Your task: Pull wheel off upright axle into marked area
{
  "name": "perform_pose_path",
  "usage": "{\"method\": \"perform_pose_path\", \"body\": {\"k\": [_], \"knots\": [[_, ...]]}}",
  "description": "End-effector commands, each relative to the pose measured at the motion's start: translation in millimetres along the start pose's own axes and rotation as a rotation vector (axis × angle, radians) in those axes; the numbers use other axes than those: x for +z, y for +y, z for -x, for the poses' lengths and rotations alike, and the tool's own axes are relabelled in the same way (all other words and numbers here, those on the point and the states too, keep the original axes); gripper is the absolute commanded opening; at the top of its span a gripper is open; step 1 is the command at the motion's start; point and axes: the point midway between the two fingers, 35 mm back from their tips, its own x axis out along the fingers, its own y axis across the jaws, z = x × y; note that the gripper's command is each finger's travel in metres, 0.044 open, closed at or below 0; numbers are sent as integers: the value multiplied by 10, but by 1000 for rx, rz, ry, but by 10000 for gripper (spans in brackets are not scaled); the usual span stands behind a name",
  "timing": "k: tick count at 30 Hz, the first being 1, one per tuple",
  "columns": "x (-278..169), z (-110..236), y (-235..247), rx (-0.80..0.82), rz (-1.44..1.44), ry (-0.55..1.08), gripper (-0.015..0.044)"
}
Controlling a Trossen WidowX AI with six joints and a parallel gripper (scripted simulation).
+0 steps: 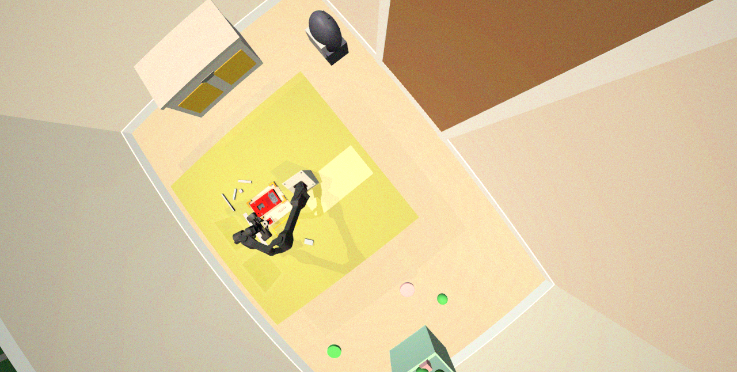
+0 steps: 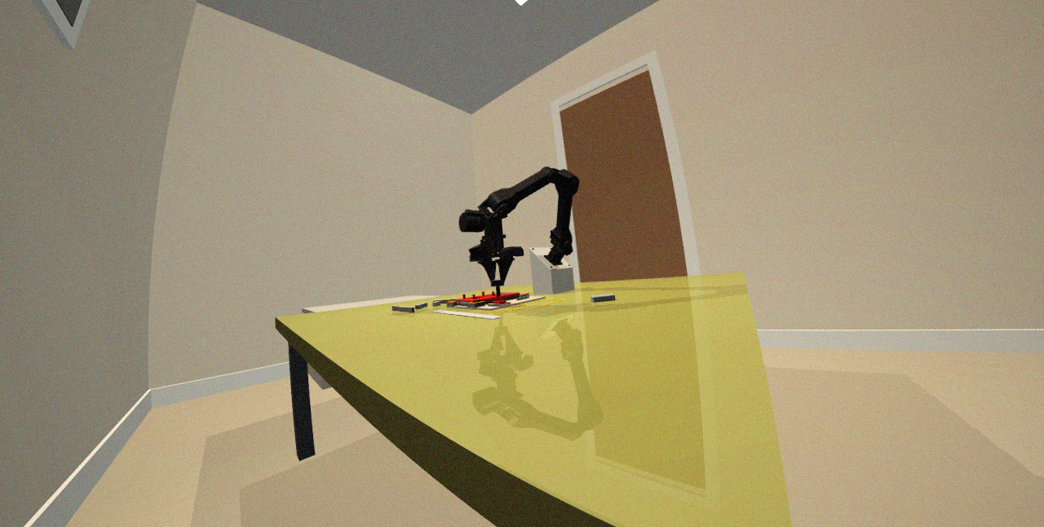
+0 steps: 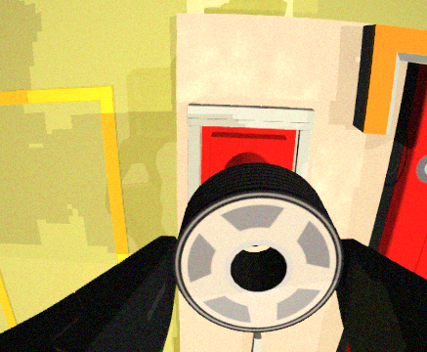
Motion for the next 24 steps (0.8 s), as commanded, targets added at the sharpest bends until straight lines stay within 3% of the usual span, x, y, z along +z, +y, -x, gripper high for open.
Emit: {"method": "perform_pose_path", "body": {"k": [1,11,24], "knots": [[6,22,3,-1,4,-2,0],[-29,369,-1,-2,3,-3,0],[-207,331,391,0,-4,3,0]]}}
